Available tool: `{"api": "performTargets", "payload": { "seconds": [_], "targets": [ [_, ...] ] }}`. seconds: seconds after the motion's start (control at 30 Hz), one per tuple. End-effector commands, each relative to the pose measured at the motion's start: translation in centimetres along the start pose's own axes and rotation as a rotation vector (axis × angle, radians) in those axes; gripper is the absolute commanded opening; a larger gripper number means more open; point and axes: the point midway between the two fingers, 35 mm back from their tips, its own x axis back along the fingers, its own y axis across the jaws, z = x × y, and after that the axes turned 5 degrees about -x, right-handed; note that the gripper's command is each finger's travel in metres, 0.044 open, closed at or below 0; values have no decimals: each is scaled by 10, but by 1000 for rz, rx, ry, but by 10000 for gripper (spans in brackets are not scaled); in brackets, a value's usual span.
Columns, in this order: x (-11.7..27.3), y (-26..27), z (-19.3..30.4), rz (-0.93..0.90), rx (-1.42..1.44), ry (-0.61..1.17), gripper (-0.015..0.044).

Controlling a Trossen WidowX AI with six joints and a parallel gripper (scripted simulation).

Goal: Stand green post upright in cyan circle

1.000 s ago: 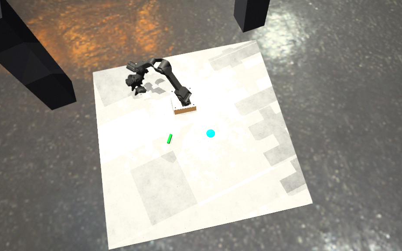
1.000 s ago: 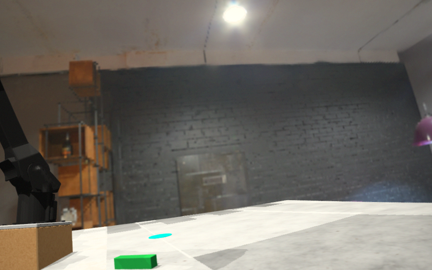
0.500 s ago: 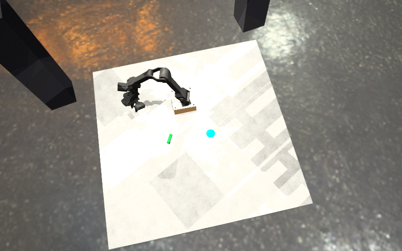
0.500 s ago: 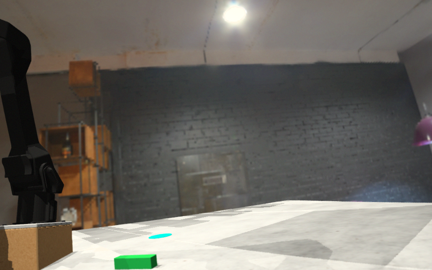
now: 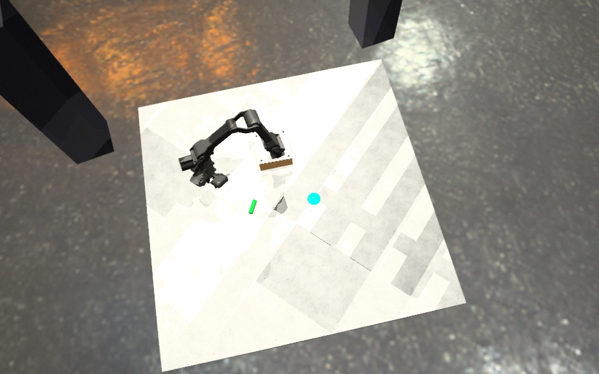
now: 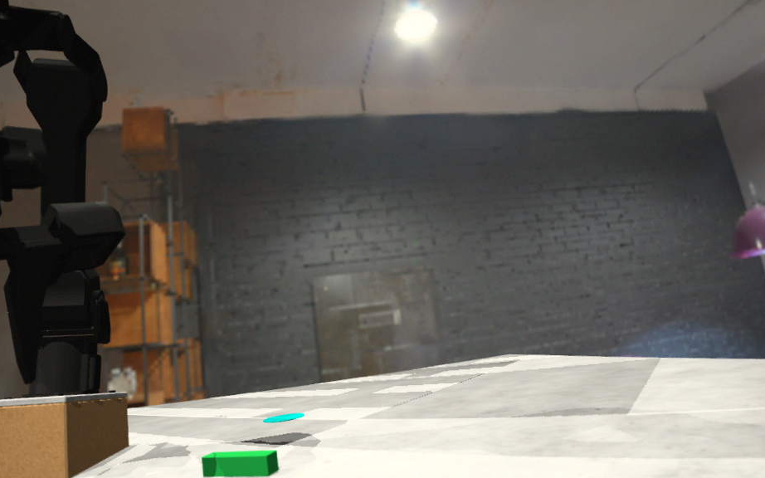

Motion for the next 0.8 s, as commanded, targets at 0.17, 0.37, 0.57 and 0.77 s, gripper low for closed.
{"api": "performTargets", "payload": {
  "seconds": [0.17, 0.37, 0.57, 0.77],
  "targets": [
    [-5, 79, -1, 44, 126, 115, 233],
    [-5, 130, 8, 83, 222, 174, 233],
    [-3, 176, 24, 129, 322, 218, 233],
    [0, 202, 36, 158, 381, 236, 233]
  ]
}}
